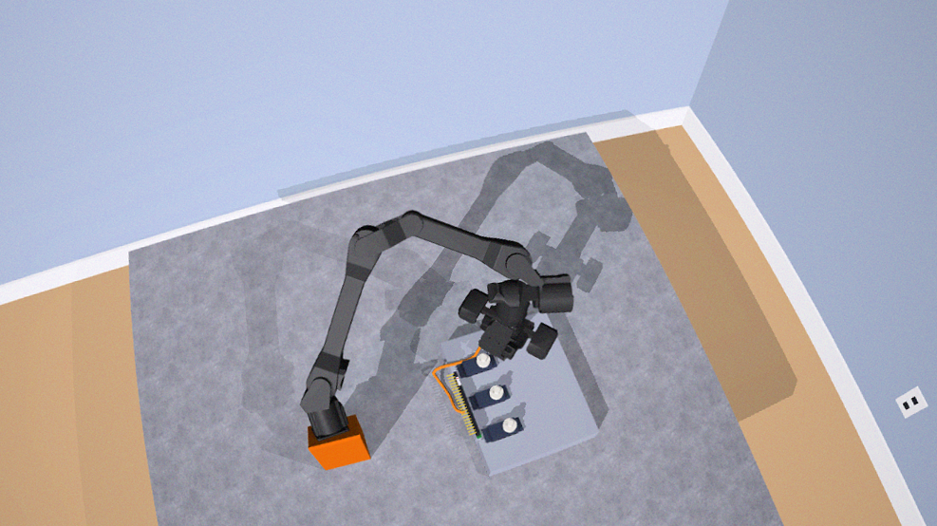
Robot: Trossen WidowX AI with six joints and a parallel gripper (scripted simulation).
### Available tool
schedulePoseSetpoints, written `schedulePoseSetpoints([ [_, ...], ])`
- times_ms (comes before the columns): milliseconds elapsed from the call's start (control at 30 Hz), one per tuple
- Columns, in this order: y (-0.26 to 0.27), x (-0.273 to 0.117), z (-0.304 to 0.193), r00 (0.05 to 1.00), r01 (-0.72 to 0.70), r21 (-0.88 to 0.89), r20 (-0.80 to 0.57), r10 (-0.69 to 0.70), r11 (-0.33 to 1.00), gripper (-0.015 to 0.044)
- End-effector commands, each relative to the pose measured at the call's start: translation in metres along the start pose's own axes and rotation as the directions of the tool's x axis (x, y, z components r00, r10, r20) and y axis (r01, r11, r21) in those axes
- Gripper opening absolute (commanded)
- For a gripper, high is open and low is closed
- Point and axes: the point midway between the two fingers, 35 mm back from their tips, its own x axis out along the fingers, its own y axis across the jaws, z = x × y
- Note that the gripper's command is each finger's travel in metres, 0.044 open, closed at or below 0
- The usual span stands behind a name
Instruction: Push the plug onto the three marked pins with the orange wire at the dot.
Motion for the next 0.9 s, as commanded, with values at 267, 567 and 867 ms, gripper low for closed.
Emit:
schedulePoseSetpoints([
  [267,-0.010,-0.007,0.026,1.000,-0.011,-0.375,0.003,0.013,0.927,0.0000],
  [567,-0.019,-0.009,0.046,1.000,-0.008,-0.610,0.005,0.014,0.793,0.0000],
  [867,-0.028,-0.010,0.066,1.000,-0.003,-0.800,0.007,0.015,0.600,0.0000],
])
